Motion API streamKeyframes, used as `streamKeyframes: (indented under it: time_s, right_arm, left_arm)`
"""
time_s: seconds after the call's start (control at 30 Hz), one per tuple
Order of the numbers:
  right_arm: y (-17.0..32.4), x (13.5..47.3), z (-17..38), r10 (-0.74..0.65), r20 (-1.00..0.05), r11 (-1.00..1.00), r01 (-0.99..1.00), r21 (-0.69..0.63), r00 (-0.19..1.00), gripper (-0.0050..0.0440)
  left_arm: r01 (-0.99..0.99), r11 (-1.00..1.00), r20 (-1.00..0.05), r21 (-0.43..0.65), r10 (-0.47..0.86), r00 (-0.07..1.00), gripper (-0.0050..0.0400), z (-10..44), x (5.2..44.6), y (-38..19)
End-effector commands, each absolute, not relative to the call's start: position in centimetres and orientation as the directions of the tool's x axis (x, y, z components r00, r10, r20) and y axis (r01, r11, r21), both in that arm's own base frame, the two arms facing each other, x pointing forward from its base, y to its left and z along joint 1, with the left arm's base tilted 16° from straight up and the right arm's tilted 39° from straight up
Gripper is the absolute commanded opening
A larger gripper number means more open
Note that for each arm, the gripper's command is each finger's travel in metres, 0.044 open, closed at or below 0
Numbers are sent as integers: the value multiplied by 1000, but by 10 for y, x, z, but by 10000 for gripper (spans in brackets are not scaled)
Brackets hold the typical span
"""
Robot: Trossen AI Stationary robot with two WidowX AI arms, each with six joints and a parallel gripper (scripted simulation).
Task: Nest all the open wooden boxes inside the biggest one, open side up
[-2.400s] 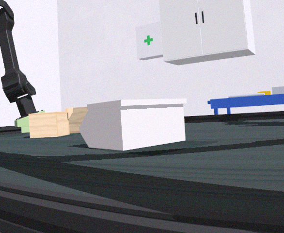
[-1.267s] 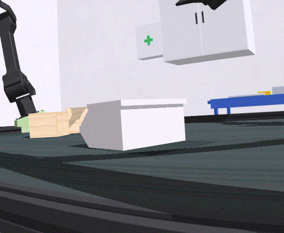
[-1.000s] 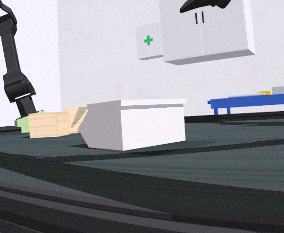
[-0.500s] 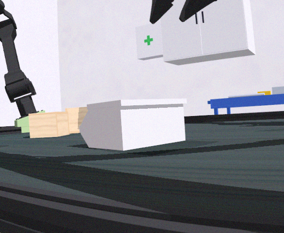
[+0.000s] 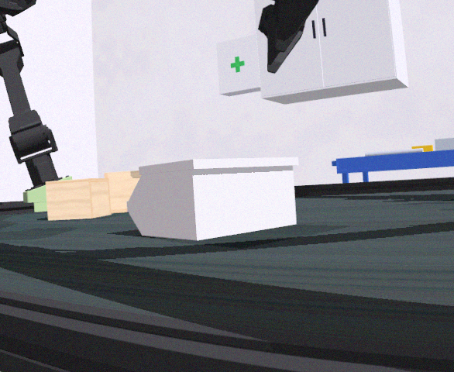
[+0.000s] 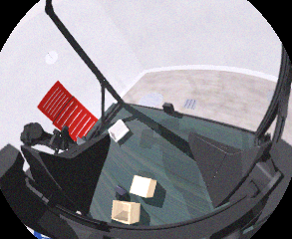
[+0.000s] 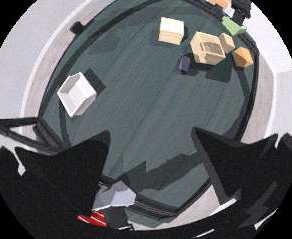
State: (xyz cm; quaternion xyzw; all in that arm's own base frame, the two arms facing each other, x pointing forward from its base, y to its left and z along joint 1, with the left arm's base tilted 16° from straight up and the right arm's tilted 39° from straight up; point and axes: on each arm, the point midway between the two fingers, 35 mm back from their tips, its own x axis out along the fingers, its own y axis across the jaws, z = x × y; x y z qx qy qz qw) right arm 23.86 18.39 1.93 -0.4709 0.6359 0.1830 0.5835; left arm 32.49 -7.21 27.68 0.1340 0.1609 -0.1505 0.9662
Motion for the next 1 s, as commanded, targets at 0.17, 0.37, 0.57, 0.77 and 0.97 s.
streamKeyframes:
  time_s: [0.17,0.37,0.57,0.77,0.97]
  right_arm:
    - [164,252,18,-516,-854,736,-476,-481,65,400]
    - [153,257,18,-575,-817,782,-270,-561,32,400]
    - [143,262,19,-629,-777,777,-5,-629,1,400]
    - [143,262,19,-631,-776,776,0,-631,0,400]
    - [143,262,19,-631,-776,776,0,-631,0,400]
  left_arm:
    - [147,982,-154,120,-128,980,400,299,326,-35]
    - [68,996,-53,63,-65,997,400,311,322,-18]
    - [2,1000,47,2,-2,999,400,323,316,0]
    - [0,1000,50,0,0,999,400,323,316,0]
    - [0,1000,50,0,0,999,400,323,316,0]
